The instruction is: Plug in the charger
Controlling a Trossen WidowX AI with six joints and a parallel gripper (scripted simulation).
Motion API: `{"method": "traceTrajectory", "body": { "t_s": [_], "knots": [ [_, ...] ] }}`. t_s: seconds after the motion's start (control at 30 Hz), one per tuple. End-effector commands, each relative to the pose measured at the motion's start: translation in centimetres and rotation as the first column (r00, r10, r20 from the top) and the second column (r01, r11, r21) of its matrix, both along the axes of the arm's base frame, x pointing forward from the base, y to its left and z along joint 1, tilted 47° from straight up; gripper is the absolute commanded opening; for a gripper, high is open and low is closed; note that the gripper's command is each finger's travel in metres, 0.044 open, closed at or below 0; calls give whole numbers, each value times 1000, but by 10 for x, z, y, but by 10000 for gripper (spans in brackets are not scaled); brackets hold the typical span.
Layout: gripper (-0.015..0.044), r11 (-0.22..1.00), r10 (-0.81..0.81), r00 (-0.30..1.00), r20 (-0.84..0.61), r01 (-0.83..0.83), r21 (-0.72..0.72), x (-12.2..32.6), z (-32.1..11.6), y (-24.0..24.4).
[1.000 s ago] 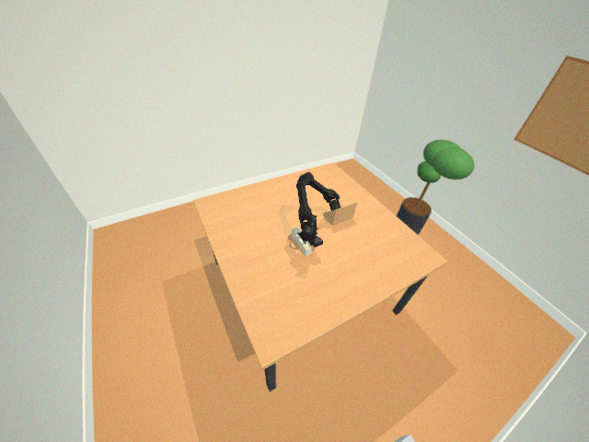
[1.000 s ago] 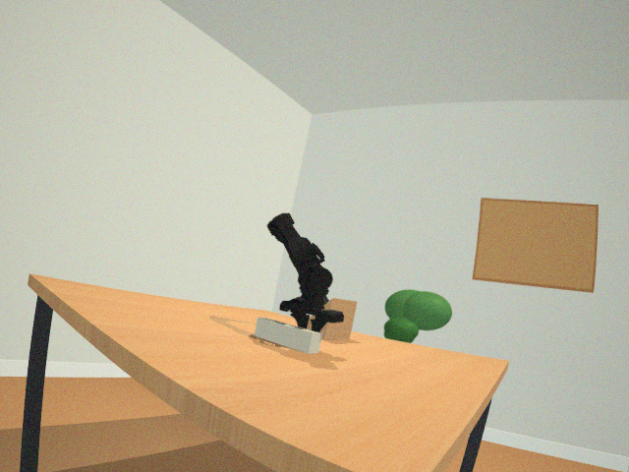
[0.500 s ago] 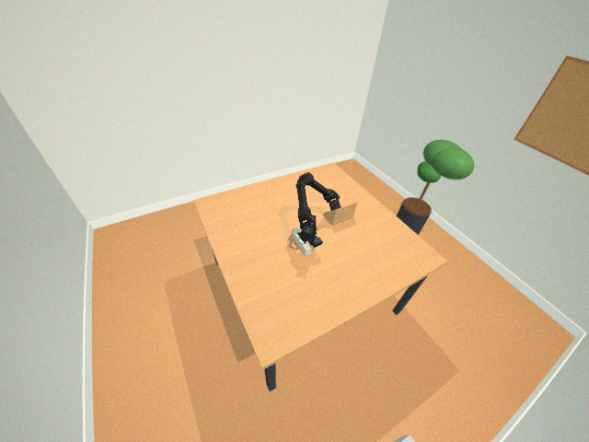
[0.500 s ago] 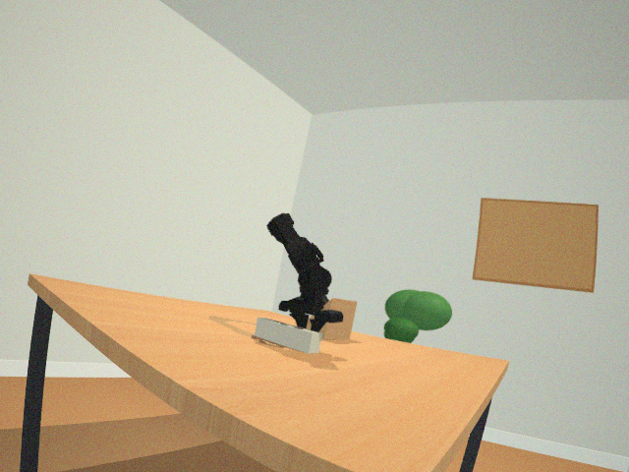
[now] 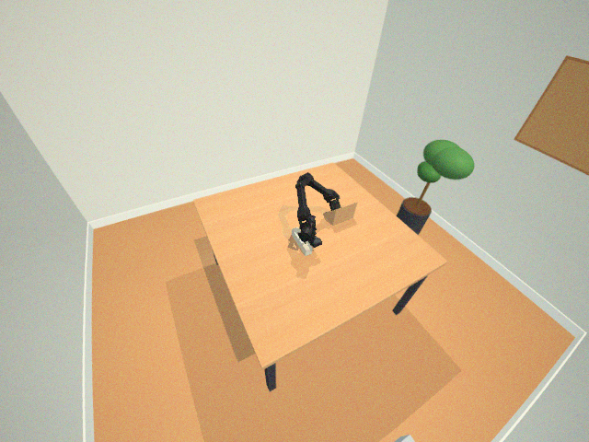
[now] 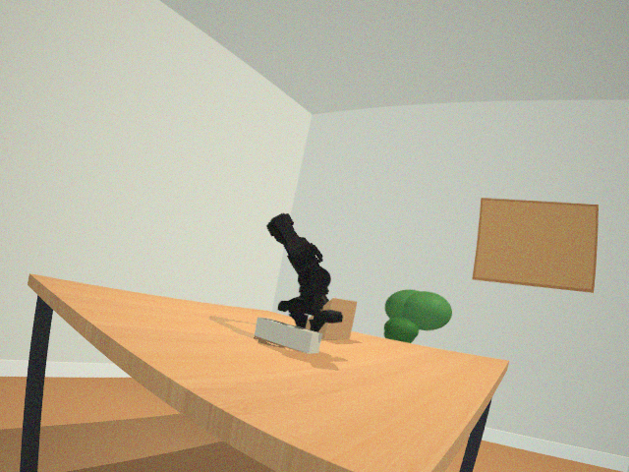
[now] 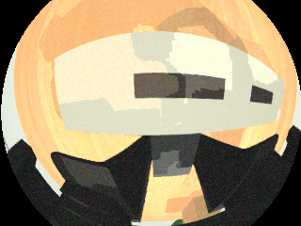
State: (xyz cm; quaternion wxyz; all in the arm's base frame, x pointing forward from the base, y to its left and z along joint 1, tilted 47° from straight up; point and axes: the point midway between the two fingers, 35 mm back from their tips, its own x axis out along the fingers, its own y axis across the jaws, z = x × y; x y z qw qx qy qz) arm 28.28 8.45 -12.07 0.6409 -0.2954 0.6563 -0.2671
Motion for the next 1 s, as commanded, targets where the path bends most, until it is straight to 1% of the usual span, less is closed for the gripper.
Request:
{"method": "traceTrajectory", "body": {
  "t_s": [0.0, 0.97],
  "knots": [
    [0, 1000, -2, 999, 37, 2, 8, 12, -1, 0],
    [0, 1000, -2, 999, 37, 2, 8, 8, -1, -1]
  ]
}}
